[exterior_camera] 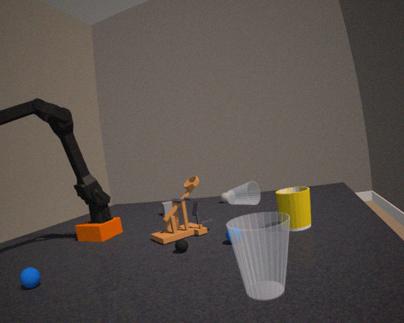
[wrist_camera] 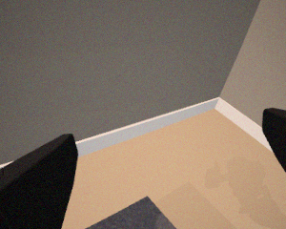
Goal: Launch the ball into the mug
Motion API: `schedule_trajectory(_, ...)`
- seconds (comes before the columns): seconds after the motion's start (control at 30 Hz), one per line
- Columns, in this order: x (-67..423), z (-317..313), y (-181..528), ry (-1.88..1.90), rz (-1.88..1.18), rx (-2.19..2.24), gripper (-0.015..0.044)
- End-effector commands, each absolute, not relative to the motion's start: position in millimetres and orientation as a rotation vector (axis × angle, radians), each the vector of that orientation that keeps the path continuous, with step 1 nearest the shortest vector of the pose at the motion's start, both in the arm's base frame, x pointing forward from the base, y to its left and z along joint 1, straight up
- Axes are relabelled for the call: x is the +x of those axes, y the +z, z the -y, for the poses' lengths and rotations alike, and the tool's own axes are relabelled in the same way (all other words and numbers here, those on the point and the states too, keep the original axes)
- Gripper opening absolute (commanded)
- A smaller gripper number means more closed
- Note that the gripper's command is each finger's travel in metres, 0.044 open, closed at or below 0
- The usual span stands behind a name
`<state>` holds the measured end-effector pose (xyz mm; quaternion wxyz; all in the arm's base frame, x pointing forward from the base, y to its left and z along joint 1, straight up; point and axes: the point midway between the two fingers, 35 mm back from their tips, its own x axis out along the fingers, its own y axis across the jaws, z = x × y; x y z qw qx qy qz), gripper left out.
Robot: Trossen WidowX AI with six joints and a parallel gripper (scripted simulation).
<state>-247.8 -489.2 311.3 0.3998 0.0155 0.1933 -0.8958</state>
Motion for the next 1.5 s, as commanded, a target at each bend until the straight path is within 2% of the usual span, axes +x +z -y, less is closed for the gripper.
schedule_trajectory(0.0,-247,490,311,-2.264,-0.490,0.040,0.0426)
schedule_trajectory(0.13,-223,498,305,-2.199,-0.512,0.052,0.0440)
schedule_trajectory(0.77,-6,514,260,-1.656,-0.708,0.069,0.0440)
schedule_trajectory(1.1,104,483,232,-1.328,-0.866,0.016,0.0440)
schedule_trajectory(1.47,206,420,205,-0.964,-1.012,-0.077,0.0440)
